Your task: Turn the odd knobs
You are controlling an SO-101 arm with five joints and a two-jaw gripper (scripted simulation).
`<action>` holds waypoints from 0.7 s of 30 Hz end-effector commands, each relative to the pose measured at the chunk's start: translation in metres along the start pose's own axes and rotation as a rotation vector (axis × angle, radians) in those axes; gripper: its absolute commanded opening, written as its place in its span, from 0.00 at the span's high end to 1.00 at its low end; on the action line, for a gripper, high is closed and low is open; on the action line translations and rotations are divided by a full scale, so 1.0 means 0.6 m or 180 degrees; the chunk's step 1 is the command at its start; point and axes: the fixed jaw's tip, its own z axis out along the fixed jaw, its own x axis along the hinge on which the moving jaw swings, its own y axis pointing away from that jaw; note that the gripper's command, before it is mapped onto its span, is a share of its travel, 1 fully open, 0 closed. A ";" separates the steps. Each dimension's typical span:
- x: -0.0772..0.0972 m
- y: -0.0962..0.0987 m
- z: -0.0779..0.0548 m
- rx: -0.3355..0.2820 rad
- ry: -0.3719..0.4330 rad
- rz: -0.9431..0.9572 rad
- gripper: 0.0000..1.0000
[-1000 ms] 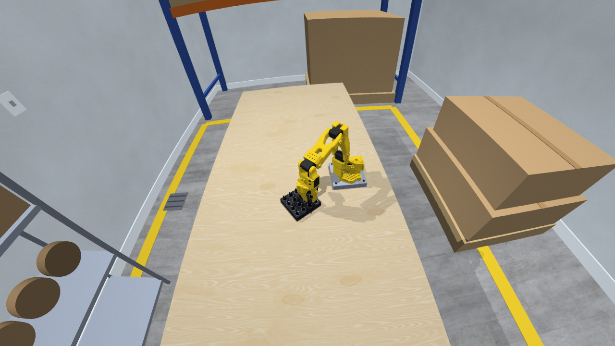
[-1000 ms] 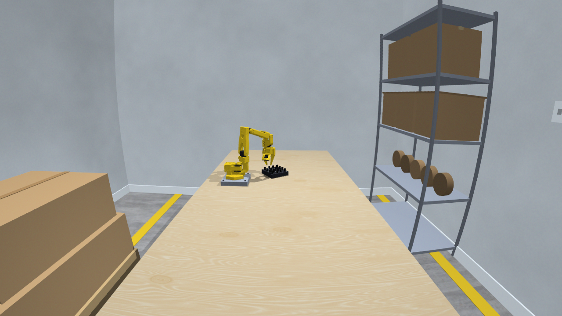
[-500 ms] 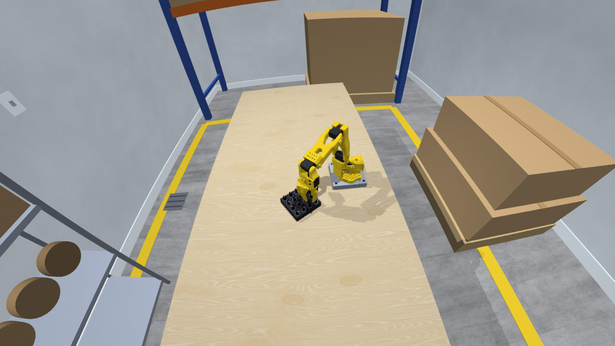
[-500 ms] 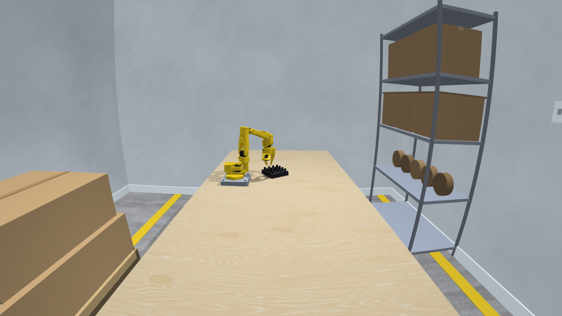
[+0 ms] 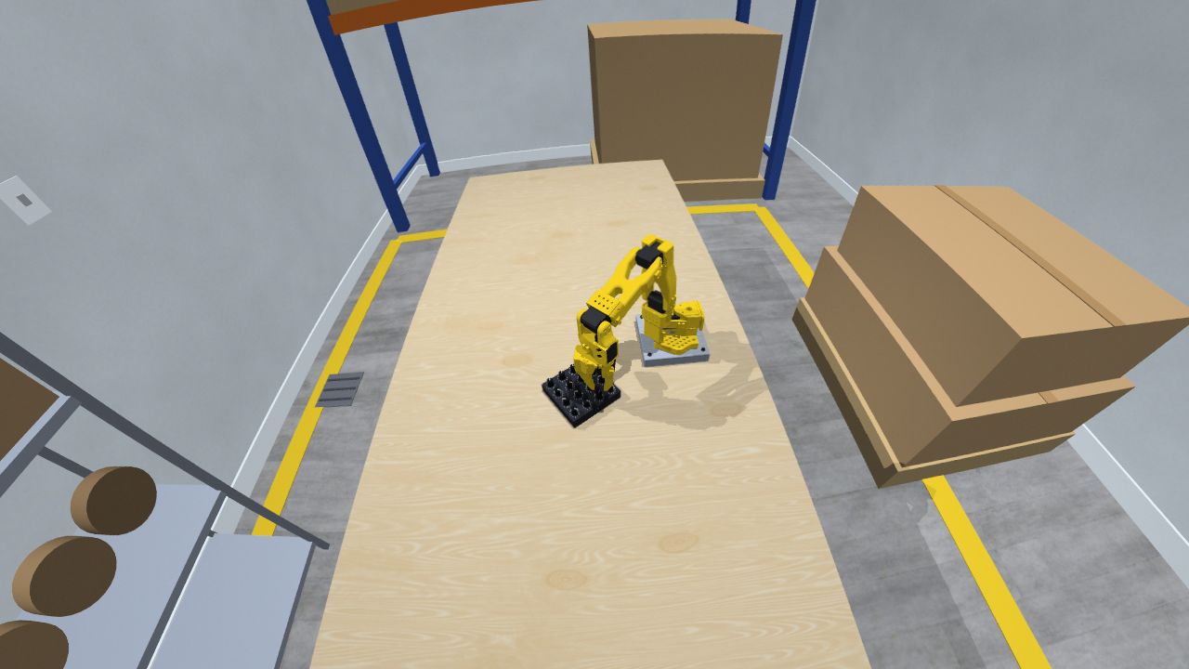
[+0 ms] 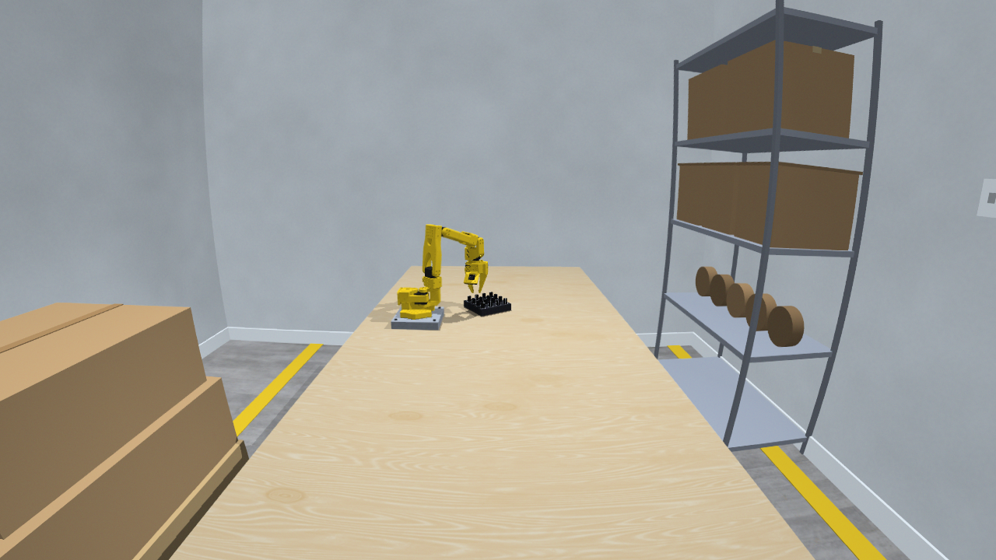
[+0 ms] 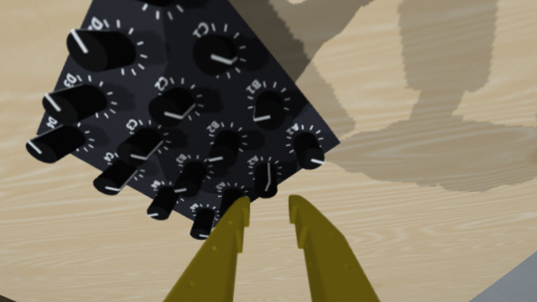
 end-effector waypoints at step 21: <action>0.003 -0.001 -0.005 0.0021 -0.0022 -0.0022 0.90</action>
